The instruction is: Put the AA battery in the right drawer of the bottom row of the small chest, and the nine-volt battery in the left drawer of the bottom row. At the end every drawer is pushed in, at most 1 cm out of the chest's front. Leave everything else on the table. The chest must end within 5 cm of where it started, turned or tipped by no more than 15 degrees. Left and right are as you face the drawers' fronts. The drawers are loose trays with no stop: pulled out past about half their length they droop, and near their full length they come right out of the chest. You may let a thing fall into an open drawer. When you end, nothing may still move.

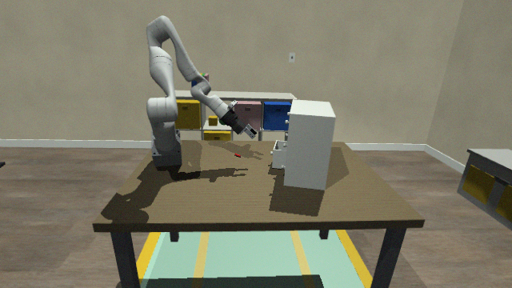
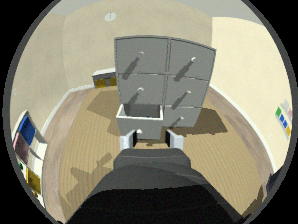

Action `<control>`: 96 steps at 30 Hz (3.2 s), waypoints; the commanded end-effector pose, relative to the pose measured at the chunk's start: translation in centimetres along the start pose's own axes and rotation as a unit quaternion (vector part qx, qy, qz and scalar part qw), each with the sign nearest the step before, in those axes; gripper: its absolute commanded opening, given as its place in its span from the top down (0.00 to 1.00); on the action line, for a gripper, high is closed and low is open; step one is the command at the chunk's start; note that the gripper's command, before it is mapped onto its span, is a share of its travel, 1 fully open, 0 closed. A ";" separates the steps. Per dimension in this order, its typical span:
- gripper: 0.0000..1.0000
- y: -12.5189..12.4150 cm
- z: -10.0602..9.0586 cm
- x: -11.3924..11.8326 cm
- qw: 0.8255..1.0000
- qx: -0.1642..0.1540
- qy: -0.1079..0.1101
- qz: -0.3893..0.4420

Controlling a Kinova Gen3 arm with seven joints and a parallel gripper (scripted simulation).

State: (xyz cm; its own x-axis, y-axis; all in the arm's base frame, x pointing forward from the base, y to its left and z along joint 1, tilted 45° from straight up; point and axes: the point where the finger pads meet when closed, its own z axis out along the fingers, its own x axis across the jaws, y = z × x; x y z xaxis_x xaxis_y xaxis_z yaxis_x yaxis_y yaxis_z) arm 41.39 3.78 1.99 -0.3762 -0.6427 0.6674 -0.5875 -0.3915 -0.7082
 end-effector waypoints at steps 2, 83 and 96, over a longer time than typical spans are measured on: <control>0.00 -0.2 -0.3 -0.2 0.998 -0.063 -0.001 0.022; 0.00 -2.0 -2.2 -0.1 0.911 -0.412 -0.017 0.018; 0.00 -1.8 -2.3 -0.4 0.911 -0.412 -0.030 -0.017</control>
State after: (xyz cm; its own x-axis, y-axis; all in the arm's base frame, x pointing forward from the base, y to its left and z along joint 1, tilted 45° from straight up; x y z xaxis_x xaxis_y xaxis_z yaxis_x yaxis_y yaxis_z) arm 40.92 6.16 3.58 -0.3308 -0.6817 0.6526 -0.9425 0.2043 -0.2643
